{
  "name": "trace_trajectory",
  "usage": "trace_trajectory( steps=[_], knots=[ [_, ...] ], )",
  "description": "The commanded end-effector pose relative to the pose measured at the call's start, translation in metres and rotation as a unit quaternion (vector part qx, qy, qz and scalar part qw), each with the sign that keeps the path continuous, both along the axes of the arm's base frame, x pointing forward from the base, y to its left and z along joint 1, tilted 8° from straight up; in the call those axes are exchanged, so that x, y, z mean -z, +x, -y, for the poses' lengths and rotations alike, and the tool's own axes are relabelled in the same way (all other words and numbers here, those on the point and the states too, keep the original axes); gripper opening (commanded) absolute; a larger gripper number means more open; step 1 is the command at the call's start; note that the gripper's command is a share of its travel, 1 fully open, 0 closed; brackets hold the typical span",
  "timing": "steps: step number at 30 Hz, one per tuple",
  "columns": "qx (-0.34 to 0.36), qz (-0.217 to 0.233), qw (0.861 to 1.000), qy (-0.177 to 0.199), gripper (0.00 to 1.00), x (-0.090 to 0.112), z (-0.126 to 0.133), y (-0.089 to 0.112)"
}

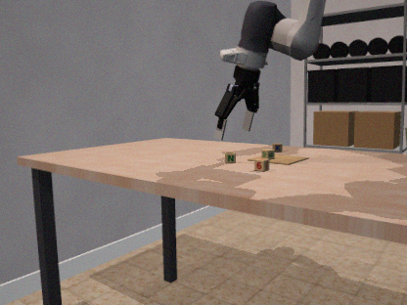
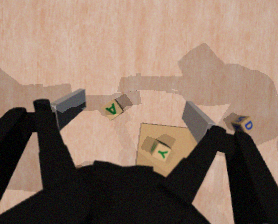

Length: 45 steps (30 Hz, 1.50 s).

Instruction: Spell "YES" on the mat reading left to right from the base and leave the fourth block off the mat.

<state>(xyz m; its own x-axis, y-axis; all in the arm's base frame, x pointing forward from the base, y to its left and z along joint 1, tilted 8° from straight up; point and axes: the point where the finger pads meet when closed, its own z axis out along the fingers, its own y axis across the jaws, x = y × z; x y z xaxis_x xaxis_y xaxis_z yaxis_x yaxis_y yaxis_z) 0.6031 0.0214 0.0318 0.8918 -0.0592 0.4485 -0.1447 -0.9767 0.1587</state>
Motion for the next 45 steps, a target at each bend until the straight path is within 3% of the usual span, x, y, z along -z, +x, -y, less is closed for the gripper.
trace_trajectory(
  steps=[1,45],
  knots=[
    [-0.020,0.009,0.999,0.047,1.00,0.0054,-0.0326,-0.0089],
    [-0.024,0.006,0.998,0.050,1.00,0.0084,-0.0354,-0.0128]
  ],
)
